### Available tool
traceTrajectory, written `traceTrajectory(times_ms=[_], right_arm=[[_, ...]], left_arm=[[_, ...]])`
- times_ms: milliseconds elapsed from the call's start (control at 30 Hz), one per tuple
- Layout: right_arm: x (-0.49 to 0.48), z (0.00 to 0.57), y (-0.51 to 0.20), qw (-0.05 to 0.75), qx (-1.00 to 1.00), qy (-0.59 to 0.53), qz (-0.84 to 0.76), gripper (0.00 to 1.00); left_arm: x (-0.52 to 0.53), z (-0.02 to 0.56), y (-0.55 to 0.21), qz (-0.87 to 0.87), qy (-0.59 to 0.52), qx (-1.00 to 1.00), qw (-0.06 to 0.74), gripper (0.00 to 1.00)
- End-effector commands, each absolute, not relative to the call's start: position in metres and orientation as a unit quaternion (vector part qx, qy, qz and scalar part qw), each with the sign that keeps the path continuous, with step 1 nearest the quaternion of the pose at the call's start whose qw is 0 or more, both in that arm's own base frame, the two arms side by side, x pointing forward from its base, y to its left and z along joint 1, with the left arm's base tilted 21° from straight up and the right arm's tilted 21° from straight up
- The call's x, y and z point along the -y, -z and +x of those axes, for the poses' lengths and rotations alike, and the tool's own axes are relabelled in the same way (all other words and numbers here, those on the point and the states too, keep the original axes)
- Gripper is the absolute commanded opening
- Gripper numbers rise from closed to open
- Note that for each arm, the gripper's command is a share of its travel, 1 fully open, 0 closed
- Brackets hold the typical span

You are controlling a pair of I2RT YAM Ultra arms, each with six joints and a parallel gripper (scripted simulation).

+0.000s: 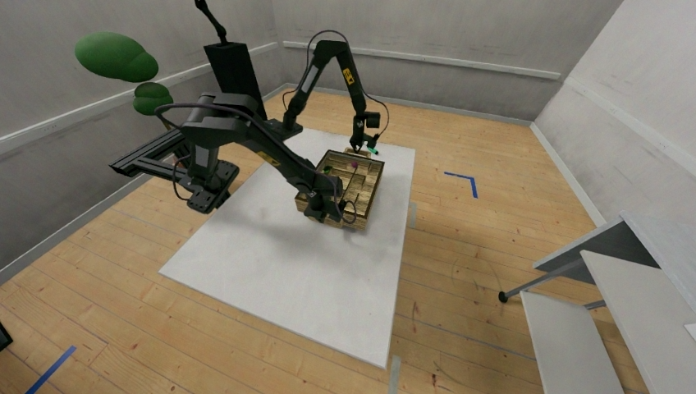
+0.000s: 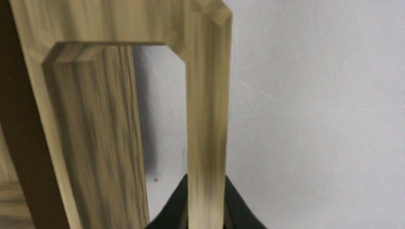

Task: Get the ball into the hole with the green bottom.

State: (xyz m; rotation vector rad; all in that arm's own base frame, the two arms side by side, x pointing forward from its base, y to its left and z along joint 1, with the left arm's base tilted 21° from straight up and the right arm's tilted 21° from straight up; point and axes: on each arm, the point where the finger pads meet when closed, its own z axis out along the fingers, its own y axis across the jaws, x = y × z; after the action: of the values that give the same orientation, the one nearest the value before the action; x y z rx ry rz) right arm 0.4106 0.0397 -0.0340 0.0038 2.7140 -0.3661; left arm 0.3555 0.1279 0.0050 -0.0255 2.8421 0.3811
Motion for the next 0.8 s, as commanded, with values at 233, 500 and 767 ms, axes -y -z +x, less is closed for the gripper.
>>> traceTrajectory(times_ms=[233,500,767], right_arm=[[-0.061,0.432,-0.014,0.247,-0.957,0.151,0.006,0.0],[-0.068,0.433,-0.022,0.257,-0.954,0.157,-0.009,0.0],[-0.063,0.435,-0.015,0.24,-0.962,0.128,-0.009,0.0]], left_arm=[[-0.132,0.389,-0.022,0.008,-0.106,-0.977,0.185,0.0],[-0.131,0.395,-0.028,0.001,-0.102,-0.974,0.204,0.0],[-0.131,0.376,-0.027,-0.012,-0.125,-0.979,0.159,0.0]])
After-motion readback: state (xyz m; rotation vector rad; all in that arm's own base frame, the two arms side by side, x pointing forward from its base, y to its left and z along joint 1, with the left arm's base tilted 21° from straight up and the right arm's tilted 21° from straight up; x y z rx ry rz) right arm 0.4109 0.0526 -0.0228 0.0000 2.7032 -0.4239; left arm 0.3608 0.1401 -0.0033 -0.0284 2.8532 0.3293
